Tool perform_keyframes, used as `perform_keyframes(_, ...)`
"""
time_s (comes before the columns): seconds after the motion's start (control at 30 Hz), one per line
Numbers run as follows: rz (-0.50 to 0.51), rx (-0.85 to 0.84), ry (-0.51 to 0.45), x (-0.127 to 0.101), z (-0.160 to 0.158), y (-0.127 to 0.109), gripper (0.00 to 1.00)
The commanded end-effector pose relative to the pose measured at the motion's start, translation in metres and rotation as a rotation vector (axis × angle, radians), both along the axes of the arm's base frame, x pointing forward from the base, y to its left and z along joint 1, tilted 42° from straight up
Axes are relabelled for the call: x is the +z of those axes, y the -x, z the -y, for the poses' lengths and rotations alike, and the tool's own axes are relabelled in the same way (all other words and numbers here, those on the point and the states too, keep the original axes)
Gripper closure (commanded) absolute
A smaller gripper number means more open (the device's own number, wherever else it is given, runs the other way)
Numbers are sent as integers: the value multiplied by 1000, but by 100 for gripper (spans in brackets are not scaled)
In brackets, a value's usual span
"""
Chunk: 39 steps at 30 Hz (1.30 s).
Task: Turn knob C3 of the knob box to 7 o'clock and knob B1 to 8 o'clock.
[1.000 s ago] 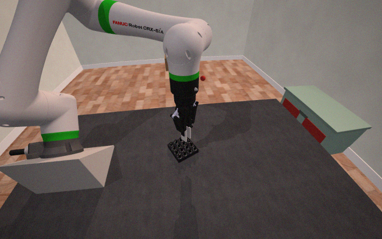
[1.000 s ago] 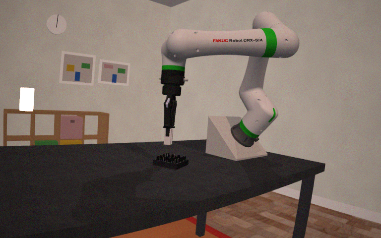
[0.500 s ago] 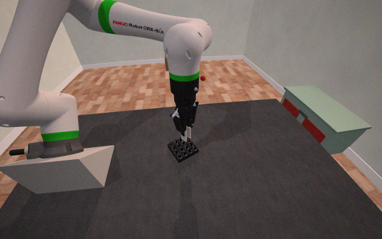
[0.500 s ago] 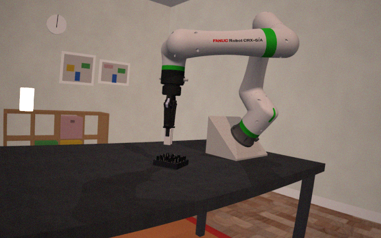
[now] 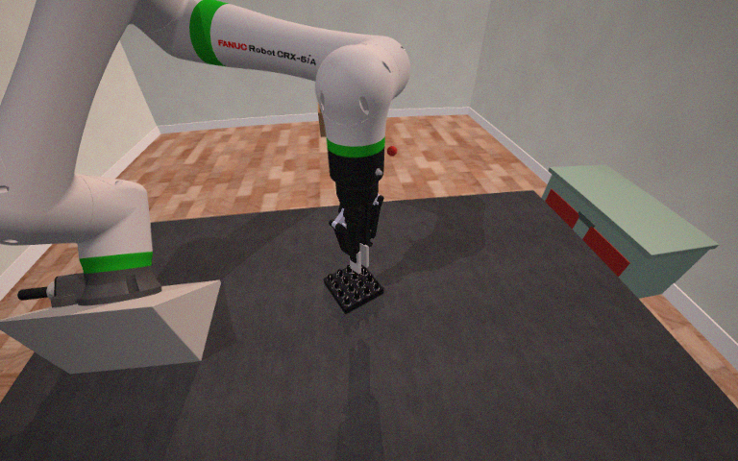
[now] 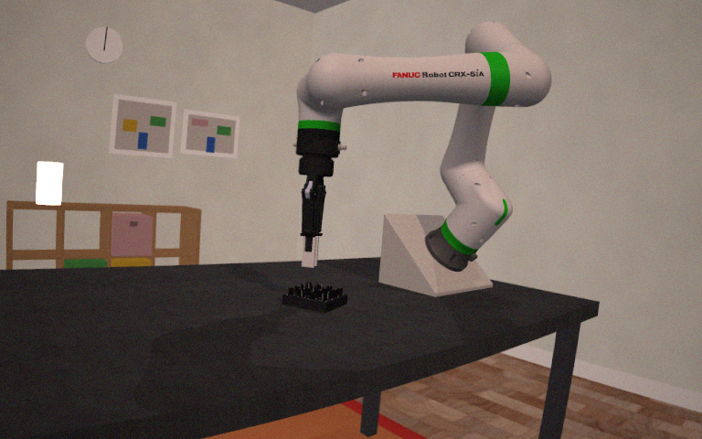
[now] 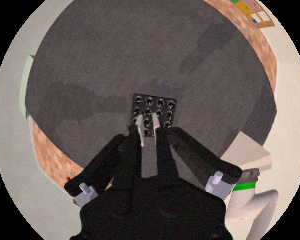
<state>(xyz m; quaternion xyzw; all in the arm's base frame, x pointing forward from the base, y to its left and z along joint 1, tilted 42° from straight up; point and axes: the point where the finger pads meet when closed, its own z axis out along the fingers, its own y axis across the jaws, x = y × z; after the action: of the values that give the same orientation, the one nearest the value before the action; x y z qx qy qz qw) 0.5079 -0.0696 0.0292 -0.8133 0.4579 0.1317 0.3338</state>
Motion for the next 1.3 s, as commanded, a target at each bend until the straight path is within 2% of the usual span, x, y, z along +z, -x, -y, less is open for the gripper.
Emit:
perform_keyframes(0.0, 0, 0, 0, 0, 0, 0, 88)
perform_keyframes(0.6, 0, -1, 0, -4, -4, -1, 88)
perform_keyframes(1.27, 0, -1, 0, -21, -19, -3, 88)
